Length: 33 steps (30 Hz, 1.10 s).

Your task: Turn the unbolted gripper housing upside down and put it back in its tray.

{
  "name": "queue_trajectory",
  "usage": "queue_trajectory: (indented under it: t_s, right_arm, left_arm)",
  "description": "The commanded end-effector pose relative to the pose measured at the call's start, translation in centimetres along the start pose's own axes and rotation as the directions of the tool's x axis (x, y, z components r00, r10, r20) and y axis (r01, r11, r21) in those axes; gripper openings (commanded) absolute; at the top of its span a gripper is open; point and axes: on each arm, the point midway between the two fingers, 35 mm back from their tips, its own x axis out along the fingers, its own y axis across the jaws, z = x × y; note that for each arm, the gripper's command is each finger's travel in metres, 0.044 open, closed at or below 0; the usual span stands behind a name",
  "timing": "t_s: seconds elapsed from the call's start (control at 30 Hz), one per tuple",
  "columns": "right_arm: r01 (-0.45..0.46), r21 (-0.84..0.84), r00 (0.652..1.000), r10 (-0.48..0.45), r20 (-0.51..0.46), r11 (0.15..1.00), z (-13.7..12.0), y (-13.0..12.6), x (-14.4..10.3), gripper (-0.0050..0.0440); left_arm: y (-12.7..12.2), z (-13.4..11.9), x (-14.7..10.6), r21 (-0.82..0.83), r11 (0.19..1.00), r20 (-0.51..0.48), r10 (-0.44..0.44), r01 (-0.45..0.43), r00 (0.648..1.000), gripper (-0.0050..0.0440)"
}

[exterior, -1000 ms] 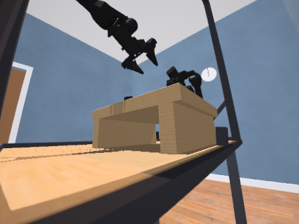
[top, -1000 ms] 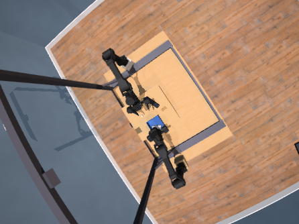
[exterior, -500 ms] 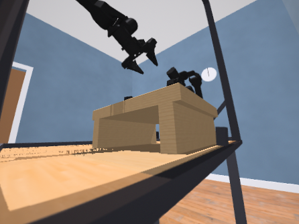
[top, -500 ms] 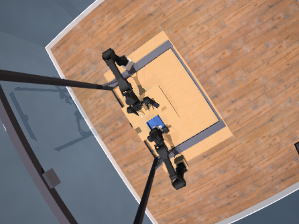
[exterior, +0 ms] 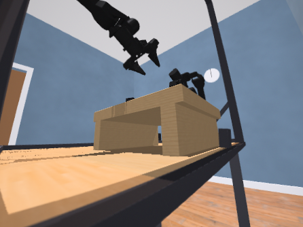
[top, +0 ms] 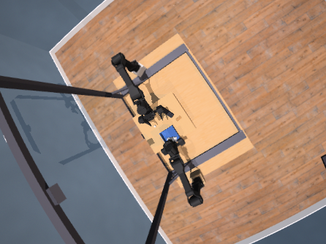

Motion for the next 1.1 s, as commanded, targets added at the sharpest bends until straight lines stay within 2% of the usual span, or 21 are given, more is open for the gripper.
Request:
queue_trajectory:
  t_s: [0.0, 1.07]
  right_arm:
    - [-0.002, -0.004, 1.0, 0.002, 0.011, 1.0, 0.06, -0.02, -0.55, 0.0]
    - [-0.001, -0.004, 1.0, 0.001, 0.01, 1.0, -0.78, -0.38, -1.01, 0.0]
  left_arm:
    - [0.04, 1.25, -0.79, -0.003, 1.0, 0.034, 0.003, -0.003, 0.999, 0.044]
    - [0.04, 1.25, -0.79, -0.003, 1.0, 0.034, 0.003, -0.003, 0.999, 0.044]
